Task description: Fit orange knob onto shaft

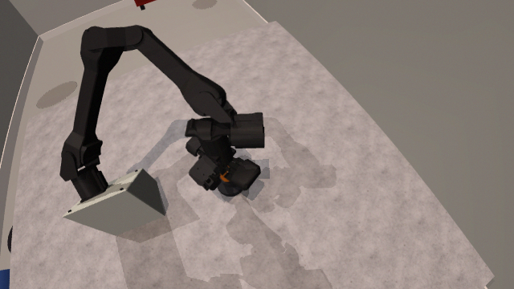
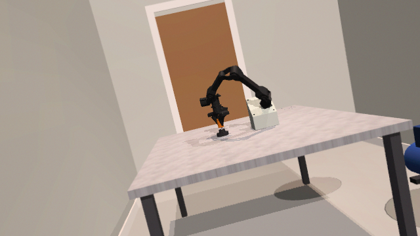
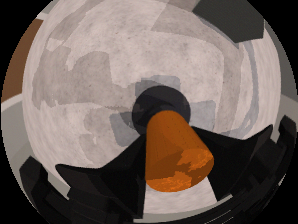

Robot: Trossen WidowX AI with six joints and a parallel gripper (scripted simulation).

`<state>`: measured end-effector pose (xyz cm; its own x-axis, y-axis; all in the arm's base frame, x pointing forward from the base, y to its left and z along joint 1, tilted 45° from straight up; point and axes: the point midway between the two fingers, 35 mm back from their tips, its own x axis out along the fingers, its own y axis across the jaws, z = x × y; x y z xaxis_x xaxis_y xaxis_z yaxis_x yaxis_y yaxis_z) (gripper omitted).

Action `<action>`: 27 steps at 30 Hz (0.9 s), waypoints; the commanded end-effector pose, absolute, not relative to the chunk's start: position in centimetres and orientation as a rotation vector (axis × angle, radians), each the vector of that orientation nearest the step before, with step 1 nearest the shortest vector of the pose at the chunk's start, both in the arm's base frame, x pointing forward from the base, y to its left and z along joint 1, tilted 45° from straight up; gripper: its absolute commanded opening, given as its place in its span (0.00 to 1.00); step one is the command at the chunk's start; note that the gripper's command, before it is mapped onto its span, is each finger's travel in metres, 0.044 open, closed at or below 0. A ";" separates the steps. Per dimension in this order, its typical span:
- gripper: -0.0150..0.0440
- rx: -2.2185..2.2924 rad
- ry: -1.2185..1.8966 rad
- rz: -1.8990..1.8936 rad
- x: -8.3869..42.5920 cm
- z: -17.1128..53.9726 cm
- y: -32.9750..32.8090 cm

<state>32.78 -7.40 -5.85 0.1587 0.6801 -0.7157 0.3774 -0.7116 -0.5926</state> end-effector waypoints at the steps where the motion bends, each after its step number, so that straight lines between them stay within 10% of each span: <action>1: 0.25 -2.164 -1.016 1.573 32.8 -5.9 -7.4; 27: 0.25 -2.167 -1.029 1.578 33.0 -7.0 -6.2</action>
<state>33.05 -6.15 -7.01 0.1547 0.6778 -0.7188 0.3844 -0.7115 -0.5882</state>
